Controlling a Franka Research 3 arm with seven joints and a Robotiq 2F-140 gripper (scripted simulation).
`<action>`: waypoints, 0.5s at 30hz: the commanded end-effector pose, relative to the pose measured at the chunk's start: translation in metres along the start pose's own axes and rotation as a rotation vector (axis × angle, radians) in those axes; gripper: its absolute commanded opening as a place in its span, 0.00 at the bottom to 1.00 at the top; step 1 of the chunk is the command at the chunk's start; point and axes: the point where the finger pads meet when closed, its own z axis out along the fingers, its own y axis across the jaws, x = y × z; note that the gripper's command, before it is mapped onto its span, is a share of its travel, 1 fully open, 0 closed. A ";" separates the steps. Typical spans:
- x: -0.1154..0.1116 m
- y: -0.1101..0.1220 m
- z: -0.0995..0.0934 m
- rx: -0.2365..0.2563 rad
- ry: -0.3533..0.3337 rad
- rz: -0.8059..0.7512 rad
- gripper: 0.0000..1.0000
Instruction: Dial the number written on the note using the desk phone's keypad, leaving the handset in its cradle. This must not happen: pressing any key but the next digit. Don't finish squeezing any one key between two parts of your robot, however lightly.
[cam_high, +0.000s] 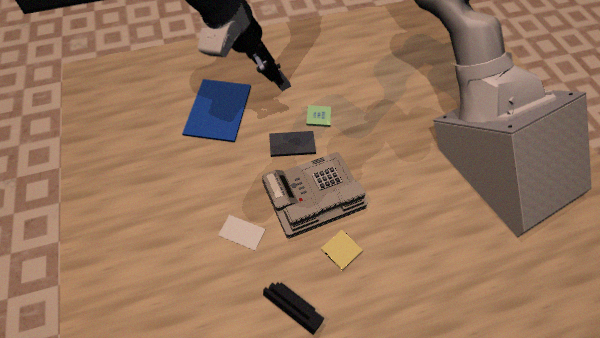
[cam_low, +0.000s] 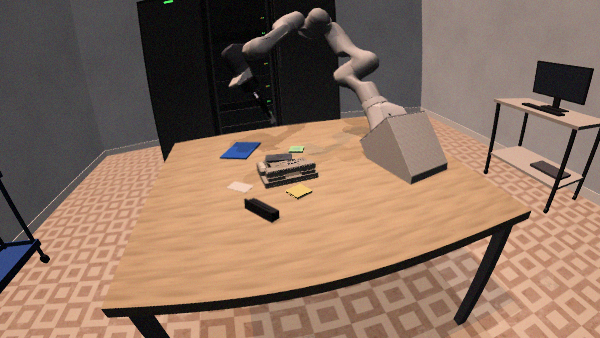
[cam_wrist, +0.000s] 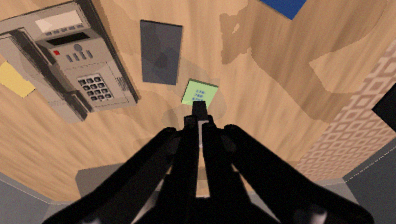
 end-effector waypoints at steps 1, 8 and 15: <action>-0.018 0.005 -0.001 -0.014 -0.159 -0.107 0.00; -0.016 -0.120 0.025 -0.014 -0.162 -0.107 0.00; -0.015 -0.180 0.038 -0.014 -0.162 -0.107 0.00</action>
